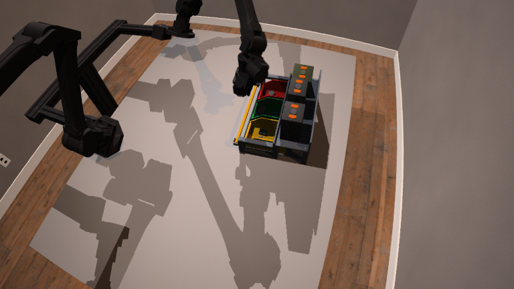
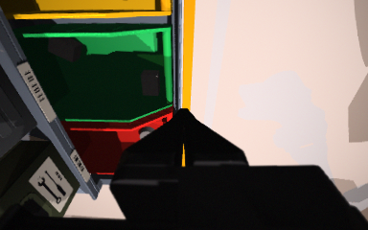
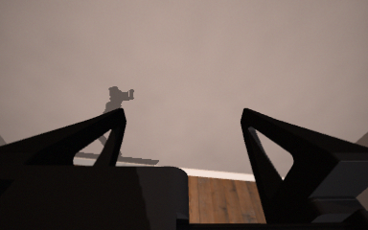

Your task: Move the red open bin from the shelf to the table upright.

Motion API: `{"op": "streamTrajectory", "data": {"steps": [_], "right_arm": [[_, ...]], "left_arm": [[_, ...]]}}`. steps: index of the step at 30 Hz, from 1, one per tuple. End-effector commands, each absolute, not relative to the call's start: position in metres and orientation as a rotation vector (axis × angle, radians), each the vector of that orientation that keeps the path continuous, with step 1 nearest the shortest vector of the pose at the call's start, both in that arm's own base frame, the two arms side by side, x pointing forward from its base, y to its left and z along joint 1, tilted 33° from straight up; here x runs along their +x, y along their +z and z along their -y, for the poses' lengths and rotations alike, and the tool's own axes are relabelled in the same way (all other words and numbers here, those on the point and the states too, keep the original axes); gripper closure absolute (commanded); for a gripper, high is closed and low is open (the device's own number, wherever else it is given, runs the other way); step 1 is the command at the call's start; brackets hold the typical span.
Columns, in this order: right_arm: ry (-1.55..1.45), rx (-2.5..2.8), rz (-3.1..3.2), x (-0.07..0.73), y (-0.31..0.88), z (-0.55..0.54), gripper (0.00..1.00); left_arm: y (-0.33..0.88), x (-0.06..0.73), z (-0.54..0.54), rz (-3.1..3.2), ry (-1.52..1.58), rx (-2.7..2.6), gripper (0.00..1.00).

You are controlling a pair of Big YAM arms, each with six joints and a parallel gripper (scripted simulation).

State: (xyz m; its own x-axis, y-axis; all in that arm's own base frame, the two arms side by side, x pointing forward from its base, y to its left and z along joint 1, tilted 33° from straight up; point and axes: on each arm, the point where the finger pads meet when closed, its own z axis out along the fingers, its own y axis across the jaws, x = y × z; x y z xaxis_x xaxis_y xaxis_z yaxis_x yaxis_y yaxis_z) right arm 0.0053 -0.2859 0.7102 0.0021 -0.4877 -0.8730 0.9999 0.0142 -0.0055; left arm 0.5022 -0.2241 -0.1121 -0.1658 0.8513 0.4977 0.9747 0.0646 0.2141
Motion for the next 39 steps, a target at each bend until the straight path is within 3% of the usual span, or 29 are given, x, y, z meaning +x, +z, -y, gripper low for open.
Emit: {"op": "streamTrajectory", "data": {"steps": [1,39], "right_arm": [[-1.419,0.788,-0.791,0.001,0.721,0.270,0.00],[-1.419,0.788,-0.791,0.001,0.721,0.270,0.00]], "left_arm": [[-0.094,0.514,0.247,2.117,-0.768,-1.910,1.00],[-0.111,0.499,0.249,2.056,-0.747,-1.918,1.00]]}}
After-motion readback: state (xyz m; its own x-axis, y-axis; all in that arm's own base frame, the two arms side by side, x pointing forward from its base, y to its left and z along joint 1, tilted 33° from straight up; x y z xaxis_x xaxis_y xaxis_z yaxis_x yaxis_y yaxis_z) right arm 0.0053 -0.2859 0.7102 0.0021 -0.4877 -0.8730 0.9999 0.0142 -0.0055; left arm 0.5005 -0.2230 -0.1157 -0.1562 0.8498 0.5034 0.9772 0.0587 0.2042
